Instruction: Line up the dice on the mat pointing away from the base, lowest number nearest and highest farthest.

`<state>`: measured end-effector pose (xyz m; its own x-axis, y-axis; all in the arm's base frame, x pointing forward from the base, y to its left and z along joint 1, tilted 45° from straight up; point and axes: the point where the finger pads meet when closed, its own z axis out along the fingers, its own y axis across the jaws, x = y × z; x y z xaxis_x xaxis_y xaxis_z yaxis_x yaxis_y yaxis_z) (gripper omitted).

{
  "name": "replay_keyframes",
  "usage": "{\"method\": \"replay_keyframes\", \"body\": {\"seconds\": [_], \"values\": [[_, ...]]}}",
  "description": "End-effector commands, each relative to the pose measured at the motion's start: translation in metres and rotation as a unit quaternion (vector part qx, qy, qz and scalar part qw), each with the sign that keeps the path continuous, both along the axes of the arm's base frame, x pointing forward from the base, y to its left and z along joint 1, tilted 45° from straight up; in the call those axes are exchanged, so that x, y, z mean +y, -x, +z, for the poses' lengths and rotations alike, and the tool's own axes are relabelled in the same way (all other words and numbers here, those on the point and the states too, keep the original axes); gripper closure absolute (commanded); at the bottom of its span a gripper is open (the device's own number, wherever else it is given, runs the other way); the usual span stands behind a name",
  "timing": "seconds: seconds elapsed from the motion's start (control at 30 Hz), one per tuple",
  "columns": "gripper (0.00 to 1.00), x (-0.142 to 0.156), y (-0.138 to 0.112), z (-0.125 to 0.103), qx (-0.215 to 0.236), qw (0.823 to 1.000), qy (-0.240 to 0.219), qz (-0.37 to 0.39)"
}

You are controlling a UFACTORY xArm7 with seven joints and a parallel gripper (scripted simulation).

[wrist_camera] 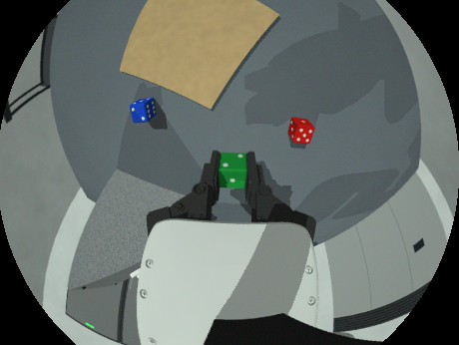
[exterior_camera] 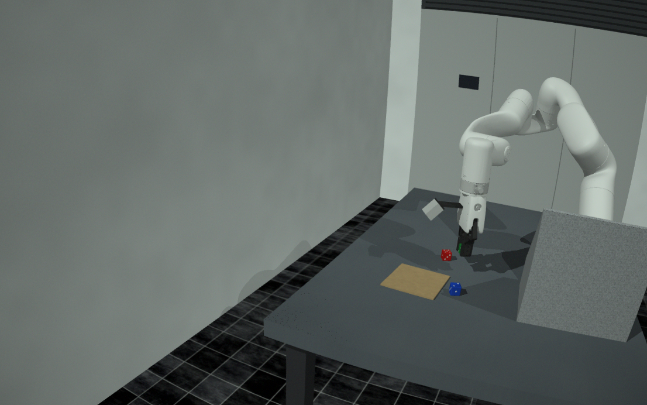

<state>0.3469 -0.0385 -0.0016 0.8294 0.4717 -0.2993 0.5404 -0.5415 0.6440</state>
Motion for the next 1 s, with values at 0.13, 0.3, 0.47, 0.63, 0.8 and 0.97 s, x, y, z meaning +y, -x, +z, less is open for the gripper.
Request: {"method": "replay_keyframes", "body": {"seconds": [0.13,0.3,0.47,0.63,0.8,0.97], "values": [[0.79,0.03,0.005,0.031,0.0,1.0,-0.001,0.0],[0.79,0.031,0.006,0.033,0.0,1.0,-0.001,0.0],[0.79,0.031,0.006,0.033,0.0,1.0,-0.001,0.0],[0.79,0.047,-0.004,0.024,-0.023,0.999,-0.011,-0.021],[0.79,0.092,-0.025,-0.011,-0.091,0.991,-0.028,-0.092],[0.79,0.111,-0.03,-0.033,-0.124,0.984,-0.028,-0.126]]}}
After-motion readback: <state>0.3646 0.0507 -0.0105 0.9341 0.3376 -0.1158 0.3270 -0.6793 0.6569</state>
